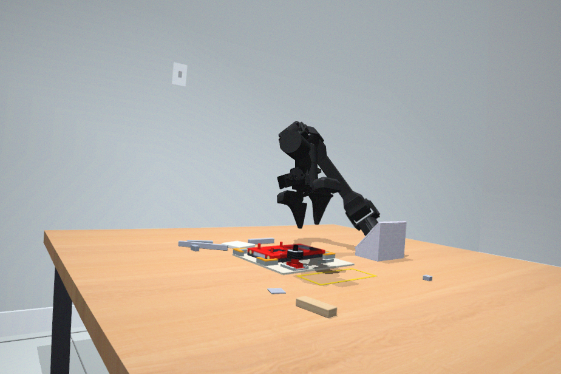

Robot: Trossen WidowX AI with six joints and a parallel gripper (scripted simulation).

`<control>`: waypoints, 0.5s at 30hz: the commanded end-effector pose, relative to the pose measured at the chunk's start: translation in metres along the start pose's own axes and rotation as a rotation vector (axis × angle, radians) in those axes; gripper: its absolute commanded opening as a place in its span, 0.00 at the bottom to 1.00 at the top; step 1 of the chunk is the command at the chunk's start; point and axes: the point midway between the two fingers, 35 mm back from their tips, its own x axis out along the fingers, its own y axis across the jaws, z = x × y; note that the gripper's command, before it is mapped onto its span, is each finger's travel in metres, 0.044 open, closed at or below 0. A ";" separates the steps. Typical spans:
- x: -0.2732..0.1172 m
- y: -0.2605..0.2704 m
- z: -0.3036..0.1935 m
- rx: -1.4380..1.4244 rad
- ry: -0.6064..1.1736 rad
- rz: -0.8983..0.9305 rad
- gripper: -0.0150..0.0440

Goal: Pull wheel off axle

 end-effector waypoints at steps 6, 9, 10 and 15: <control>-0.009 -0.033 0.008 -0.038 0.114 -0.287 0.76; -0.009 -0.033 0.008 -0.038 0.114 -0.287 0.76; -0.009 -0.033 0.008 -0.038 0.114 -0.287 0.76; -0.007 -0.027 0.010 -0.038 0.114 -0.287 0.76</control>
